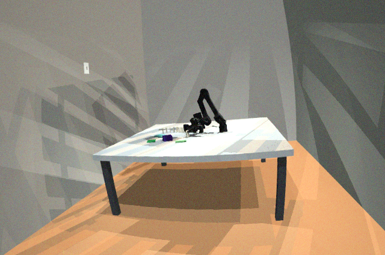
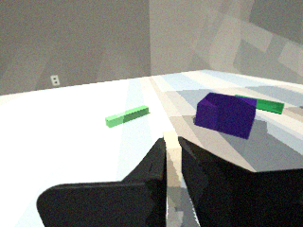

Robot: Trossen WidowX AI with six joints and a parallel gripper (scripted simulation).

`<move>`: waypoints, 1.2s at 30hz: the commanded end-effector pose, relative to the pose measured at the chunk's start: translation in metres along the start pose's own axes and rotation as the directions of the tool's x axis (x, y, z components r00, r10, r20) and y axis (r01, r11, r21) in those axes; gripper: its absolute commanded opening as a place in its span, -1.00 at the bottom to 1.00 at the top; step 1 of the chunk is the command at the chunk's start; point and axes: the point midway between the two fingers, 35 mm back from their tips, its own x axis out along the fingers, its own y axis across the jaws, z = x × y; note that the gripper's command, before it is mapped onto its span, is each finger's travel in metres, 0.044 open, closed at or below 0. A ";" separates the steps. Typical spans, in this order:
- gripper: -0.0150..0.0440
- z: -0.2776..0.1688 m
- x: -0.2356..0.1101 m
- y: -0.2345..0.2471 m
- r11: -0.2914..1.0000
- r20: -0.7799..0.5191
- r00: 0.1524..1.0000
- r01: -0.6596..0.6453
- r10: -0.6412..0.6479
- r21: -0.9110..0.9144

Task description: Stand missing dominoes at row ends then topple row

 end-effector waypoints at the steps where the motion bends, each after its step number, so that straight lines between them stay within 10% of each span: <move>1: -0.40 -0.003 0.000 0.001 1.000 -0.005 1.000 0.003 -0.003 0.002; 4: -0.40 -0.003 0.000 0.001 1.000 -0.005 1.000 0.003 -0.003 0.002; 20: 1.00 -0.002 0.000 0.001 1.000 -0.005 1.000 0.003 -0.003 0.003; 36: 1.00 0.048 -0.001 -0.008 0.999 -0.021 1.000 0.012 -0.011 0.052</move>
